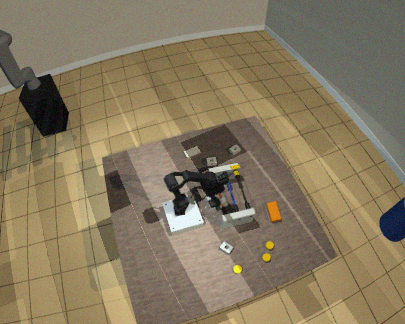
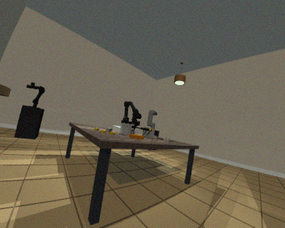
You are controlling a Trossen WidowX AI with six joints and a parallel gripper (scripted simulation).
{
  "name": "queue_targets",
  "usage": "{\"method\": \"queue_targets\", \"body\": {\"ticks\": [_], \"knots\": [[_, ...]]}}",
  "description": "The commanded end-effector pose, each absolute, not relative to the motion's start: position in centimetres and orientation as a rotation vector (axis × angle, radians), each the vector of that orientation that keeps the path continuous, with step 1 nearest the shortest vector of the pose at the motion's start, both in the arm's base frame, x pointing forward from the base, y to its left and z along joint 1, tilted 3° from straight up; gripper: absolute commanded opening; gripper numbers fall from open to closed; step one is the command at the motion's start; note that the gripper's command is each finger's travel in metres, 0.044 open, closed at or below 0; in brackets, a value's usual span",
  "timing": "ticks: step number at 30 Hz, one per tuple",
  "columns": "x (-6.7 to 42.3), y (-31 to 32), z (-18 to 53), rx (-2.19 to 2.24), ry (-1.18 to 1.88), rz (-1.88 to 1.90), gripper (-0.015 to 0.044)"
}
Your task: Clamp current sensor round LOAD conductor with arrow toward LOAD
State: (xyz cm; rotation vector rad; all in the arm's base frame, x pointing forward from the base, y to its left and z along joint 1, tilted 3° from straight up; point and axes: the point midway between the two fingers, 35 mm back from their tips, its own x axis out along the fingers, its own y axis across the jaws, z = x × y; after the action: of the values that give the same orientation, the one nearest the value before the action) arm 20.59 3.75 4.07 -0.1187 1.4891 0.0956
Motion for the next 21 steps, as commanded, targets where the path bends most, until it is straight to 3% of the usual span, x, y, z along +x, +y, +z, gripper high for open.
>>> {"method": "queue_targets", "body": {"ticks": [1, 4, 13, 21], "knots": [[20.6, 3.8, 4.1, -0.119, 1.49, 0.096, 0.0253], [20.6, 3.8, 4.1, -0.119, 1.49, 0.096, 0.0233], [21.0, 3.9, 7.2, -0.117, 1.489, 0.097, 0.0], [21.0, 4.0, 11.3, -0.116, 1.489, 0.098, 0.0]]}}
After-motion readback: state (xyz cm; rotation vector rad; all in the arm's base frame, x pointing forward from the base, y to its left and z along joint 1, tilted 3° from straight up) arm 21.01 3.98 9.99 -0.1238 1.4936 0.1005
